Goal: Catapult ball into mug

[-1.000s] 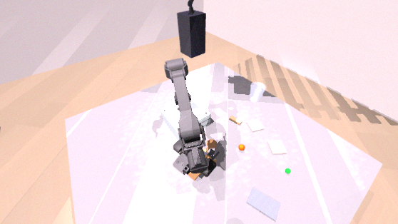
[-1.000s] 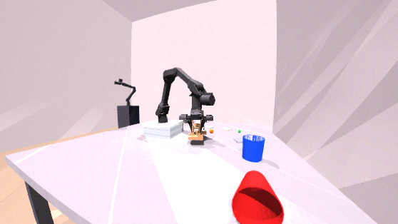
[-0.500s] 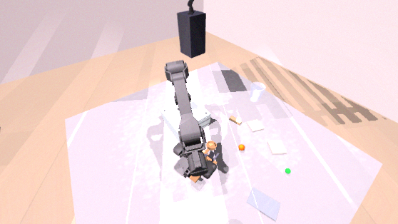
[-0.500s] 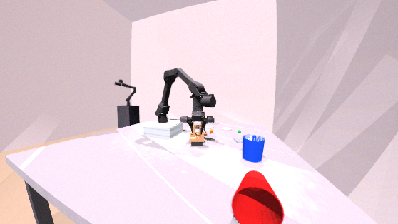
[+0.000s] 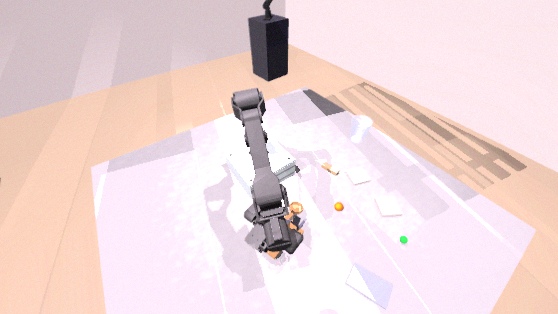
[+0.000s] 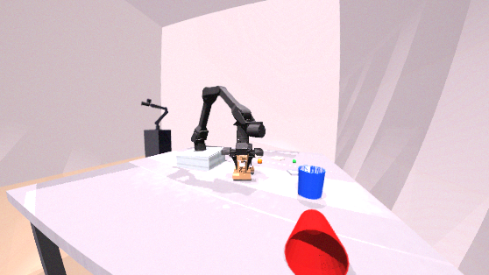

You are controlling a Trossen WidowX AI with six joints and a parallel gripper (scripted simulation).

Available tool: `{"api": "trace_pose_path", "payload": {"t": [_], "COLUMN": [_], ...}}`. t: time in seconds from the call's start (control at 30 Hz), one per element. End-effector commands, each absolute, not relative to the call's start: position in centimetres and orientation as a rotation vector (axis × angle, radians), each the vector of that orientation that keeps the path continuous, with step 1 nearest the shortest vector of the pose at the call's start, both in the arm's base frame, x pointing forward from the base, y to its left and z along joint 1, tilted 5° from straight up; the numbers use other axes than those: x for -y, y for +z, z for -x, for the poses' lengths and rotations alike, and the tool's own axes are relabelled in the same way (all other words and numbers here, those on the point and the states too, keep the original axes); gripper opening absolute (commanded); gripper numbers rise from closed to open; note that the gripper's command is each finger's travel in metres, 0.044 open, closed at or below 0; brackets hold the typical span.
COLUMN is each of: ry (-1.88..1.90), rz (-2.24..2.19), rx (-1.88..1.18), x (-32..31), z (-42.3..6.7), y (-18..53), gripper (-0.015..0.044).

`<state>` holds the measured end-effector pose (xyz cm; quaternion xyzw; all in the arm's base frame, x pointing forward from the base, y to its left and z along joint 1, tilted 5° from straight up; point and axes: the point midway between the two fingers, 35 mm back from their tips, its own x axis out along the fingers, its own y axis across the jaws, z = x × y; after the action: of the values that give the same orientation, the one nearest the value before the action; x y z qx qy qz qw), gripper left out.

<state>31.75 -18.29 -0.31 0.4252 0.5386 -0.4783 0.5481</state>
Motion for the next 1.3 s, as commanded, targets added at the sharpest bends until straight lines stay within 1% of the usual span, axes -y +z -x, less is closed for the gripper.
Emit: {"api": "trace_pose_path", "payload": {"t": [0.0, 0.33, 0.8, 0.9, 1.0, 1.07, 1.17, 1.2, 1.27], "ry": [-1.127, -1.133, -1.133, -1.133, -1.133, -1.133, -1.133, -1.128, -1.128], "rz": [-1.005, -1.007, -1.007, -1.007, -1.007, -1.007, -1.007, -1.004, -1.004], "rx": [-1.27, -1.276, -1.276, -1.276, -1.276, -1.276, -1.276, -1.269, -1.269], "x": [18.4, 18.3, 18.3, 18.3, 18.0, 17.7, 17.7, 18.0, 18.0], "z": [-31.8, -31.7, -31.7, -32.1, -32.2, -32.1, -32.0, -32.3, -32.3], "y": [-0.8, -1.1, -1.1, 1.2, 6.4, 8.6, 8.8, 7.1, 7.1], "gripper": [0.0, 0.0, 0.0367, 0.044, 0.044, 0.044, 0.044, 0.044, 0.044]}}
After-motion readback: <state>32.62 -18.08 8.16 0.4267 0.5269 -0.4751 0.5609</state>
